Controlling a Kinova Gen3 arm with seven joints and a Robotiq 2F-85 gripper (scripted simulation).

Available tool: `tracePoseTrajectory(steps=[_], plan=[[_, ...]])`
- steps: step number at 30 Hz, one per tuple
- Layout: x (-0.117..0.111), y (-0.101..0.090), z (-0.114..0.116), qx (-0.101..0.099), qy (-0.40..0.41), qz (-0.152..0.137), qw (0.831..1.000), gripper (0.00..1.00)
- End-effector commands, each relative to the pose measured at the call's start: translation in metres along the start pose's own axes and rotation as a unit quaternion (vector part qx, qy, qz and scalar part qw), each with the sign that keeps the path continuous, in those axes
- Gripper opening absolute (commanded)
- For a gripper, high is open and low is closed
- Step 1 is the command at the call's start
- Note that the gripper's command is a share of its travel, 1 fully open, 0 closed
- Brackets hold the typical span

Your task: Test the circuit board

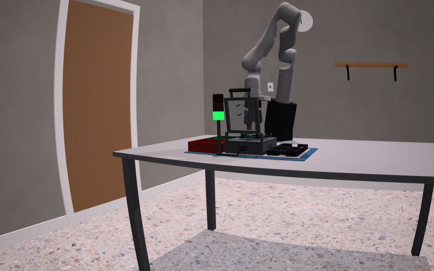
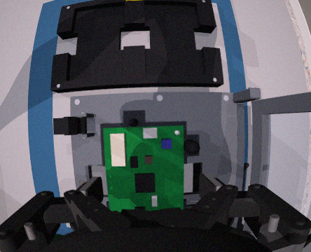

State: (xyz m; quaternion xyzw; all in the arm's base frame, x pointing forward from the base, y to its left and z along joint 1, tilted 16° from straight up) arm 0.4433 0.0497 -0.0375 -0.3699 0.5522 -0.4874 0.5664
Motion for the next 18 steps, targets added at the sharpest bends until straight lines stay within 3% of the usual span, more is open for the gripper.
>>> tracePoseTrajectory(steps=[1,18], plan=[[0.0040,0.0098,-0.0034,-0.005,0.001,-0.003,1.000,1.00],[0.0040,0.0125,-0.0034,-0.005,0.001,-0.003,1.000,1.00]])
Point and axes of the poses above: the point where the finger pads meet when closed, its own y axis out along the fingers, its own z axis across the jaws, x = y × z, the point moved 4 cm from there along -y, back along the fingers, and after that the axes turned 11 degrees about y, right-handed, at the moved point
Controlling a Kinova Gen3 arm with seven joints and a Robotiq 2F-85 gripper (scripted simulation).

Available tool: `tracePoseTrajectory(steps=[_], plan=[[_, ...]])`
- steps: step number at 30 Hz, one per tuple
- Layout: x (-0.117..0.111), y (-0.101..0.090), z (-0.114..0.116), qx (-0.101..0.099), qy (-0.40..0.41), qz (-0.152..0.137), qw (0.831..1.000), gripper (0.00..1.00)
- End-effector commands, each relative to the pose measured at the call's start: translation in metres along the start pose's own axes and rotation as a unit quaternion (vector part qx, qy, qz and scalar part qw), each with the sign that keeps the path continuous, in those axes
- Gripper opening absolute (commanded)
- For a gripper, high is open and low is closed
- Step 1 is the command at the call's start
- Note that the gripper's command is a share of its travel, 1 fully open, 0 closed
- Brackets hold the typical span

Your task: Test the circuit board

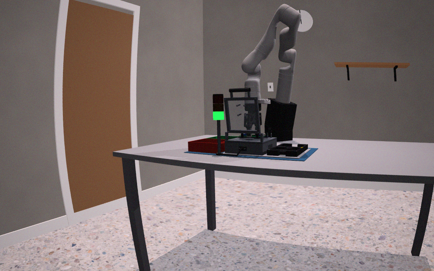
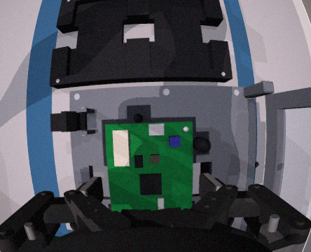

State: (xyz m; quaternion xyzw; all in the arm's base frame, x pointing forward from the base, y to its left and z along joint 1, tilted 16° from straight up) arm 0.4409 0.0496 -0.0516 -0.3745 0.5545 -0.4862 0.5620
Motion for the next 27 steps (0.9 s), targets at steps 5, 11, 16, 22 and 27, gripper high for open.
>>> tracePoseTrajectory(steps=[5,11,16,22,27], plan=[[0.0001,-0.0006,0.0005,0.001,0.000,0.000,1.000,1.00],[0.0001,-0.0006,0.0005,0.001,0.000,0.000,1.000,0.93],[0.0001,-0.0006,0.0005,0.001,0.000,0.000,1.000,0.93],[0.0001,-0.0006,0.0005,0.001,0.000,0.000,1.000,0.87],[0.0001,-0.0006,0.0005,0.001,0.000,0.000,1.000,0.87]])
Point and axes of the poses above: the point where the finger pads meet when closed, its own y axis out along the fingers, its own z axis across the jaws, x = y × z, the point moved 4 cm from there along -y, back along the fingers, and after that the axes turned 11 degrees about y, right-handed, at the moved point
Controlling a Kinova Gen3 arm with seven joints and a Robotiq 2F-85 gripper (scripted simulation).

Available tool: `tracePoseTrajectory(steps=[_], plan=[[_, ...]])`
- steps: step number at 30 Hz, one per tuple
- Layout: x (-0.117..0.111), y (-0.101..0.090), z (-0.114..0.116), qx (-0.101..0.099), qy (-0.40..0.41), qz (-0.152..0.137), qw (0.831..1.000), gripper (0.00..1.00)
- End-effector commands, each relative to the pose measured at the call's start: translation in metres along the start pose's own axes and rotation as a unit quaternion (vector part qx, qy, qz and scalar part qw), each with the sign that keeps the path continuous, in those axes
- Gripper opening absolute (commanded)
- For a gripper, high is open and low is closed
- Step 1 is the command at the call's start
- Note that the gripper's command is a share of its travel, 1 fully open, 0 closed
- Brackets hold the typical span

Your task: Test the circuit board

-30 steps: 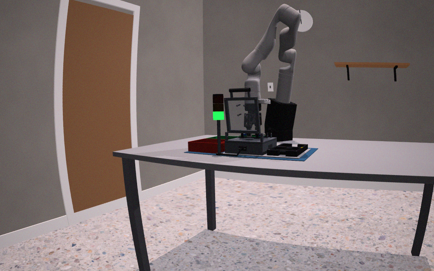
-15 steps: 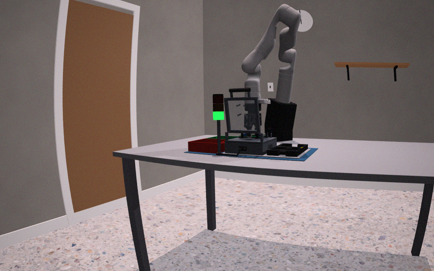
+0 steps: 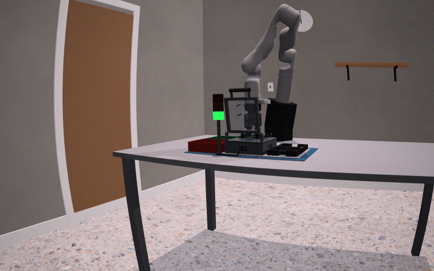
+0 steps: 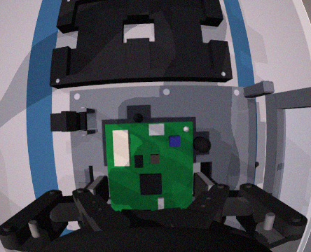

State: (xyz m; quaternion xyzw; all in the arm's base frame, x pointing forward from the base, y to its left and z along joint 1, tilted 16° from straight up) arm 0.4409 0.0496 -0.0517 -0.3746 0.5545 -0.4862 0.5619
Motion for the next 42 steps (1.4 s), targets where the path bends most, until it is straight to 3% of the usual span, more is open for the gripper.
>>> tracePoseTrajectory(steps=[1,42], plan=[[0.0000,-0.0006,0.0006,0.001,0.000,0.000,1.000,0.87],[0.0000,-0.0056,0.0006,0.001,0.000,0.000,1.000,0.87]])
Point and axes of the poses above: the point where the finger pads meet when closed, its own y axis out along the fingers, its own z axis across the jaws, x = y × z, the point moved 4 cm from there along -y, back along the fingers, and after that the axes turned 11 degrees about y, right-handed, at the moved point
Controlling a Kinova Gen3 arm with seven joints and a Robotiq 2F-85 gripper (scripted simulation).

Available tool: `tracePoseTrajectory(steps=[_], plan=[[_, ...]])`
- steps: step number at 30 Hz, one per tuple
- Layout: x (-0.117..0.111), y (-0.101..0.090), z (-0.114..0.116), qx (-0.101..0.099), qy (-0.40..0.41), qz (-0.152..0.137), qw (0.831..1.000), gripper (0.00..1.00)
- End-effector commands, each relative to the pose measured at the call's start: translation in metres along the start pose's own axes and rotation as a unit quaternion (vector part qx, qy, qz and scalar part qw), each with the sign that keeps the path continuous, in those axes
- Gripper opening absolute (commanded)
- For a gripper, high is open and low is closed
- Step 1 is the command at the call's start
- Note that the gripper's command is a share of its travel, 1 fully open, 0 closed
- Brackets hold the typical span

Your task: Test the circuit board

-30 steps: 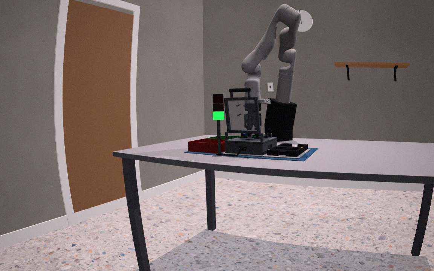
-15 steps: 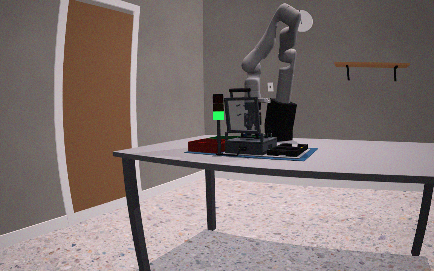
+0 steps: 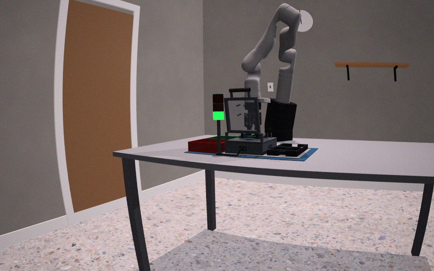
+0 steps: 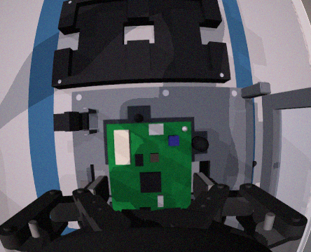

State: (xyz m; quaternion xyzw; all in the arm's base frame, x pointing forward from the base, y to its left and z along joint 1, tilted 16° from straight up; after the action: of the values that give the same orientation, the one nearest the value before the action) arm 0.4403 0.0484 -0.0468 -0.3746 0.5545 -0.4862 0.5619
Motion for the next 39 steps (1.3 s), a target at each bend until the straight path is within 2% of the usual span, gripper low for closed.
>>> tracePoseTrajectory(steps=[1,2,15,16,39], plan=[[0.0000,-0.0006,0.0006,0.001,0.000,0.000,1.000,0.87],[0.0000,-0.0006,0.0006,0.001,0.000,0.000,1.000,0.83],[0.0000,-0.0006,0.0006,0.001,0.000,0.000,1.000,0.83],[0.0000,-0.0006,0.0006,0.001,0.000,0.000,1.000,0.80],[0.0000,-0.0006,0.0006,0.001,0.000,0.000,1.000,0.77]])
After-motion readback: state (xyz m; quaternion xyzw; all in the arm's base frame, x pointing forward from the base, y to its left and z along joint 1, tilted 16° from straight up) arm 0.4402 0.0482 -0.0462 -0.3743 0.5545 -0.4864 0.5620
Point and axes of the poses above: the point where the finger pads meet when closed, its own y axis out along the fingers, its own z axis across the jaws, x = y × z, the point moved 4 cm from there along -y, back along the fingers, and after that the axes turned 11 degrees about y, right-handed, at the moved point
